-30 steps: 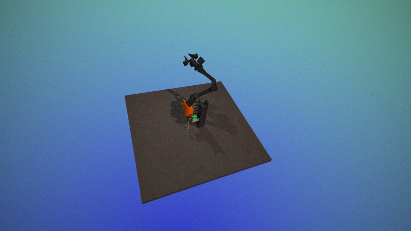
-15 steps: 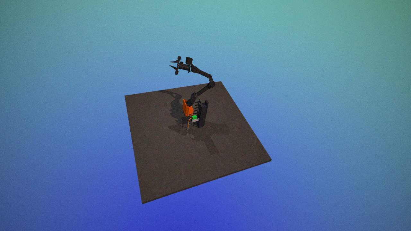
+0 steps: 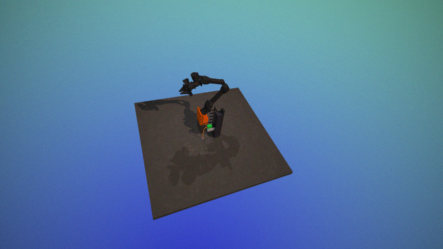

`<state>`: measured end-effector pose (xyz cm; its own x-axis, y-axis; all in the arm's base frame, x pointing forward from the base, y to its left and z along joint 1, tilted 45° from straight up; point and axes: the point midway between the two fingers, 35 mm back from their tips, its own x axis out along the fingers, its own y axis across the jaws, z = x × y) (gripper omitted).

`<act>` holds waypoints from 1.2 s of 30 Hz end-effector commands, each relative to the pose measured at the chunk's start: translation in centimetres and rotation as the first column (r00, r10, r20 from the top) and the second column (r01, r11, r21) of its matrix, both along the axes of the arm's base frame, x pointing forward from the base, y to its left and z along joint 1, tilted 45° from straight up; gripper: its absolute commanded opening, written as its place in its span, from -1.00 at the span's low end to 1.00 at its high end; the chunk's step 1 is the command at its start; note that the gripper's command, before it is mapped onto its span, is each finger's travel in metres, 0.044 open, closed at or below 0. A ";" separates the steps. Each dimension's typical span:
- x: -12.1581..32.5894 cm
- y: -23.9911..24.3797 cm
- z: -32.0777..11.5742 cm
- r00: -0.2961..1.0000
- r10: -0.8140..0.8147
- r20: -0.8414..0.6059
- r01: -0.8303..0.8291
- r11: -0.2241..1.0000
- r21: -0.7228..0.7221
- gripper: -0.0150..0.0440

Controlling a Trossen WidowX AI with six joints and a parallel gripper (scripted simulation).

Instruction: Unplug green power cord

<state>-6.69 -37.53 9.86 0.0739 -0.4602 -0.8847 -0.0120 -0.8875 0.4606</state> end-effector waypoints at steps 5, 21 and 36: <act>12.9 4.3 -4.5 0.846 0.511 0.149 -0.533 0.814 0.230 0.05; 28.1 22.9 -6.7 0.072 0.772 0.632 -0.942 -0.155 0.298 0.05; 28.2 23.4 -6.4 0.065 0.768 0.637 -0.941 -0.165 0.296 0.05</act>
<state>21.43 -14.58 3.24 0.1457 0.6720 -0.7261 0.9868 -0.1507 0.0586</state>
